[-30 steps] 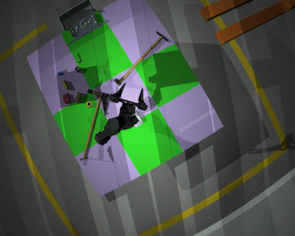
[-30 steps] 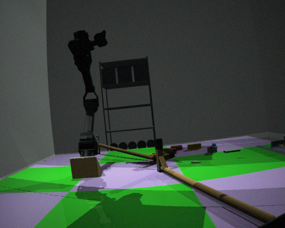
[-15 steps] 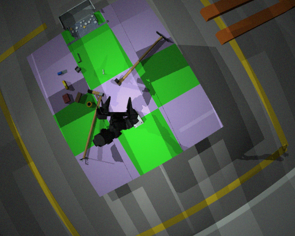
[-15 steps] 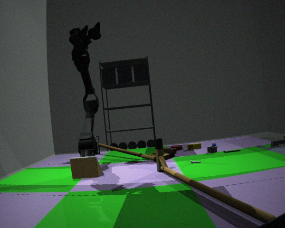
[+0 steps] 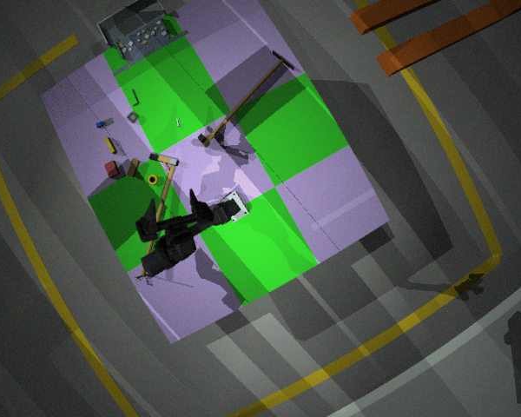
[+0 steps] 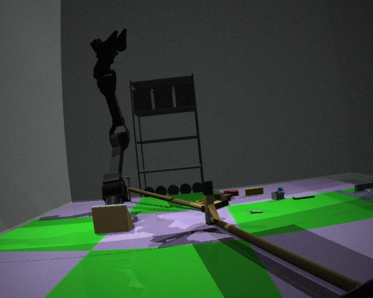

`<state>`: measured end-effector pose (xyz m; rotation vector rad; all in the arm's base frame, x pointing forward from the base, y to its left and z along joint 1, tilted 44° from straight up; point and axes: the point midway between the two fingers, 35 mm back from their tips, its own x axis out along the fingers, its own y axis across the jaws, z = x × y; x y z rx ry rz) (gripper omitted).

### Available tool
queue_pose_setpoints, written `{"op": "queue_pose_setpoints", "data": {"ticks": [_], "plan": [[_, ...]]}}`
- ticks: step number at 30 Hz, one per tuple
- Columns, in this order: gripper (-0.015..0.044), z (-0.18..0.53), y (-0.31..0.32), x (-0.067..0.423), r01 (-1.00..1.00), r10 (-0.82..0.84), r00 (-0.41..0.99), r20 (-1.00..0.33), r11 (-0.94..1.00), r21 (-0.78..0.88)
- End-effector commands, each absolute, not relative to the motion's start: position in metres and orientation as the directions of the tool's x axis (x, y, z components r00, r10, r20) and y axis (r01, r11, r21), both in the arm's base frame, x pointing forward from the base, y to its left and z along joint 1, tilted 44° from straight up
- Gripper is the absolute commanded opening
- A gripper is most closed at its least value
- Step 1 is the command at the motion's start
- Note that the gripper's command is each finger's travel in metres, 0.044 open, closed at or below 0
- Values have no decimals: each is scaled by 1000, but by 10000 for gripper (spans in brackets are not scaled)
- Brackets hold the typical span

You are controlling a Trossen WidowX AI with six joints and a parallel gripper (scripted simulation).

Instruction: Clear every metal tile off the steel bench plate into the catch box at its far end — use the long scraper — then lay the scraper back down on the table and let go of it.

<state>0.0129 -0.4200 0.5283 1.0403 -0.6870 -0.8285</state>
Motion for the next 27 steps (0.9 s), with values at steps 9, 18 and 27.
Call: {"op": "queue_pose_setpoints", "data": {"ticks": [9,18,27], "plan": [[440,603,-372,7,87,-803,533,269,368,926],[440,647,-331,8,-23,-752,550,363,421,907],[440,685,-286,15,-115,-692,576,434,457,882]]}}
